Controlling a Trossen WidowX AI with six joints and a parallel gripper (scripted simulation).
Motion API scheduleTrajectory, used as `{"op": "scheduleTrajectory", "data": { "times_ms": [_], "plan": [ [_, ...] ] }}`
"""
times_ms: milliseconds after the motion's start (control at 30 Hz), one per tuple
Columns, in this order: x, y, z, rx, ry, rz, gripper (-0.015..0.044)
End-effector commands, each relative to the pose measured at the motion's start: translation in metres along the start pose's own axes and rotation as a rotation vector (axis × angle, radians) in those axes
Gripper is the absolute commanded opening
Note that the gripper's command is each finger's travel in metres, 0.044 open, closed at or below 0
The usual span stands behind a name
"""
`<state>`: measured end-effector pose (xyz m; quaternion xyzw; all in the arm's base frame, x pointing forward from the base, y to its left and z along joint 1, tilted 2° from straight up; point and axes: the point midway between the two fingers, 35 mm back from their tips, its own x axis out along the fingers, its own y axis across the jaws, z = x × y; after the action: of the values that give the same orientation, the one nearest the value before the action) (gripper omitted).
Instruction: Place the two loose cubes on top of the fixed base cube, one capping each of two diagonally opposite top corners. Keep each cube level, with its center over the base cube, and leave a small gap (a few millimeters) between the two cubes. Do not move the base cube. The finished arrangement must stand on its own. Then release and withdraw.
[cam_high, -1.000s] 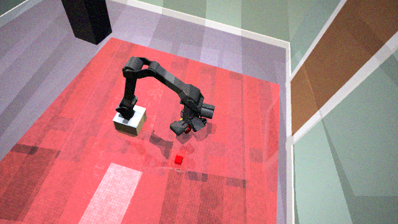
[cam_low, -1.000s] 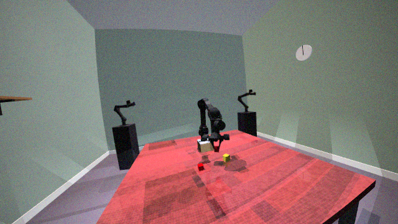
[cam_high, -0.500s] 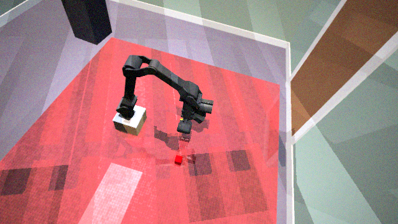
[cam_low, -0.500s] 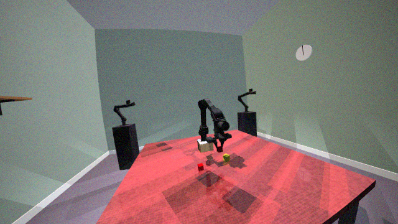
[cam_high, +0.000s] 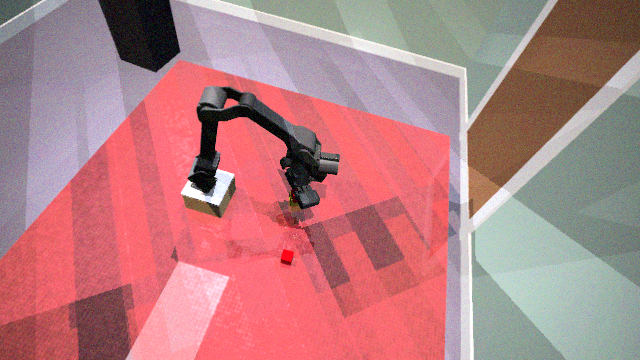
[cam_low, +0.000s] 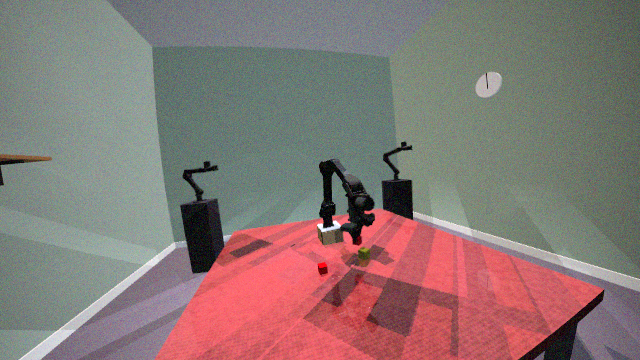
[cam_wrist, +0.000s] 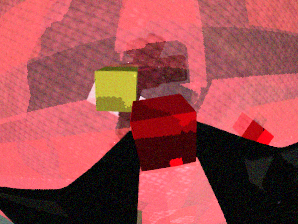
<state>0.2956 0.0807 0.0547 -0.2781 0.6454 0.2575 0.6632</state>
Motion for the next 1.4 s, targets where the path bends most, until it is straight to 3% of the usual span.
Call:
{"op": "scheduleTrajectory", "data": {
  "times_ms": [0,333,900,1367],
  "plan": [
    [0.004,0.009,0.0,-0.198,0.003,-0.005,0.0105],
    [0.012,0.027,0.001,-0.574,0.003,-0.003,0.0105],
    [0.013,0.027,0.001,-0.581,0.003,-0.003,0.0105],
    [0.038,0.026,0.0,-0.588,0.004,-0.003,0.0105]
  ]
}}
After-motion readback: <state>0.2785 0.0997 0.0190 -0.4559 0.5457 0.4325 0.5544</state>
